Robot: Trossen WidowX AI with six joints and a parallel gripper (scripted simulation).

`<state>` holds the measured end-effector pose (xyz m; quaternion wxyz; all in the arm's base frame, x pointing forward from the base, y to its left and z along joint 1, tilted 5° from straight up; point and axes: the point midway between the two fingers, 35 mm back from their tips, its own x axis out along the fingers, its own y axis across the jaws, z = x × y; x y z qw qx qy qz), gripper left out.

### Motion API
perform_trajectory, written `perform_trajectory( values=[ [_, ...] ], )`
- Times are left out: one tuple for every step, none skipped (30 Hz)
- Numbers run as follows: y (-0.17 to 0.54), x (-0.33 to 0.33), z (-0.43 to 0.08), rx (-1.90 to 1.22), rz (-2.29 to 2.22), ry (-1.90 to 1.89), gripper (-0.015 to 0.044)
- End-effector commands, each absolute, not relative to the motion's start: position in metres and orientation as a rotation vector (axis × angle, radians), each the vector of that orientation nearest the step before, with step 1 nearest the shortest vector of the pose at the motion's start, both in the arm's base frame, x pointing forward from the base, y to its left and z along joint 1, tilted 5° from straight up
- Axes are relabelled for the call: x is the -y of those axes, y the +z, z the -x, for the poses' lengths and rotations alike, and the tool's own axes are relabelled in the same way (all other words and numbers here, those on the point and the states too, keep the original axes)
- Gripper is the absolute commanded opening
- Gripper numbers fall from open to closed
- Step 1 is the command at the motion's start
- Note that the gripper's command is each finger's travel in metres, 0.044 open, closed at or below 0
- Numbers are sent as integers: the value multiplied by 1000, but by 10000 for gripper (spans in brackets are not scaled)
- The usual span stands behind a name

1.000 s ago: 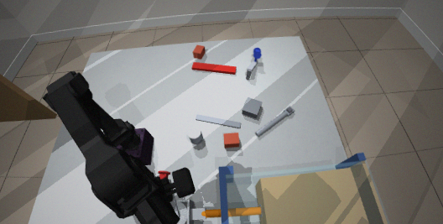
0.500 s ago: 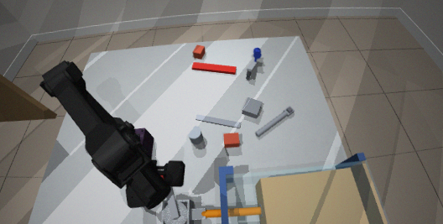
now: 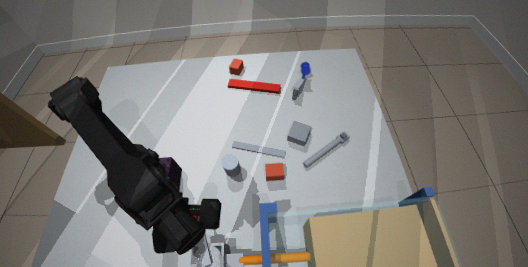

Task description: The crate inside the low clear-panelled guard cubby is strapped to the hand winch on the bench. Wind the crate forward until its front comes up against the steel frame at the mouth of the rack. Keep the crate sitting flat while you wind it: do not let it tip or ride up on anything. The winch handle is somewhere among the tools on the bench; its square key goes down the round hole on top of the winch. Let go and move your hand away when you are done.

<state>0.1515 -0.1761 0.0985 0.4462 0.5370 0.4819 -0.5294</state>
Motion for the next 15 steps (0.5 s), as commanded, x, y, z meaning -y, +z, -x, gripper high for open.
perform_trajectory(
  values=[
    [90,175,-150,-1203,-1333,-1317,440],
    [88,175,-150,-1203,-1333,-1317,440],
    [87,175,-150,-1203,-1333,-1317,440],
    [85,175,-150,-1203,-1333,-1317,440],
    [83,175,-150,-1203,-1333,-1317,440],
    [81,175,-150,-1203,-1333,-1317,440],
    [80,175,-150,-1203,-1333,-1317,440],
    [78,175,-150,-1203,-1333,-1317,440],
    [76,175,-150,-1203,-1333,-1317,440],
    [75,175,-150,-1203,-1333,-1317,440],
    [73,175,-150,-1203,-1333,-1317,440],
    [71,174,-150,-1203,-1333,-1317,440],
    [70,174,-150,-1203,-1333,-1317,440],
    [68,174,-150,-1203,-1333,-1317,440],
    [66,174,-150,-1203,-1333,-1317,440]
  ],
)
